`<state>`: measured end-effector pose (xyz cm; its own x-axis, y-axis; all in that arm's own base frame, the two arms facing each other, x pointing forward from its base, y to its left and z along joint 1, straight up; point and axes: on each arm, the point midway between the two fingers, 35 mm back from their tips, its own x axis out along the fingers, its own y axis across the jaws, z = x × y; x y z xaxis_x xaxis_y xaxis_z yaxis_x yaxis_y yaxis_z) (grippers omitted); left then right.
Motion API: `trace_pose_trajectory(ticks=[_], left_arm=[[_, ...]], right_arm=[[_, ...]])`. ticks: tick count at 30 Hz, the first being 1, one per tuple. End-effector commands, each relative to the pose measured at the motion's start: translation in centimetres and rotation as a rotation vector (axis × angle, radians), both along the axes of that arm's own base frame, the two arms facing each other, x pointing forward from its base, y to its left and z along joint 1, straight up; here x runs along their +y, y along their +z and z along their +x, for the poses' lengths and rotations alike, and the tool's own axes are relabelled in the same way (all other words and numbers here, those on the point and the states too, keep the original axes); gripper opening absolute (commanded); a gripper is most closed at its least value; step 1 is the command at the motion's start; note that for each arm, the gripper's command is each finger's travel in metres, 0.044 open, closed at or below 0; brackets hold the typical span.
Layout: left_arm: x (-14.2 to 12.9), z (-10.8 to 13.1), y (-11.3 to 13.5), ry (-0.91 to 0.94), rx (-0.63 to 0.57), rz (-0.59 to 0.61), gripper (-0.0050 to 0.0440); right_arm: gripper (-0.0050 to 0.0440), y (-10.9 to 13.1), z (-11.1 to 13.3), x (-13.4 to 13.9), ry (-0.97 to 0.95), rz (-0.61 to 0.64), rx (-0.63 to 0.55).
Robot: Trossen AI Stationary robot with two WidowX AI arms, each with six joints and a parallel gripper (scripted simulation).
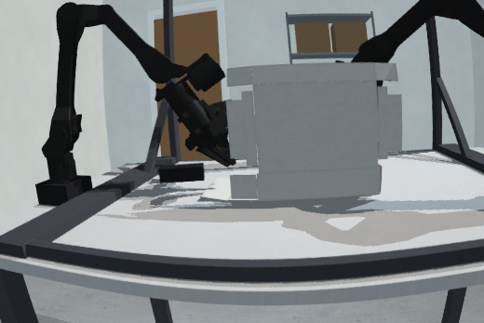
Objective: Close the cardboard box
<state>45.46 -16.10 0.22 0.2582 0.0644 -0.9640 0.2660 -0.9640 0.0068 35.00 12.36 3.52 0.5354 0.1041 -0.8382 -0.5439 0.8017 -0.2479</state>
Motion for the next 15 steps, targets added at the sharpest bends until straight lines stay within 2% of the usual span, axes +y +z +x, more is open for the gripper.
trace_pose_trajectory(ticks=[1,4,10,15], left_arm=[[-0.1,0.4,0.8,-0.001,-0.023,-0.008,0.0],[-0.1,0.4,0.8,-0.001,-0.023,-0.008,0.0],[-0.1,0.4,0.8,-0.001,-0.023,-0.008,0.0],[-0.1,0.4,0.8,-0.001,-0.023,-0.008,0.0]], right_arm=[[0.015,1.0,0.0,-0.3,-0.066,0.053,-0.084],[0.015,1.1,-0.5,-1.2,-0.168,0.132,-0.139],[0.015,-0.3,-1.2,-6.1,-0.472,0.272,-0.191],[0.015,-0.8,-1.7,-7.9,-0.585,0.326,-0.213]])
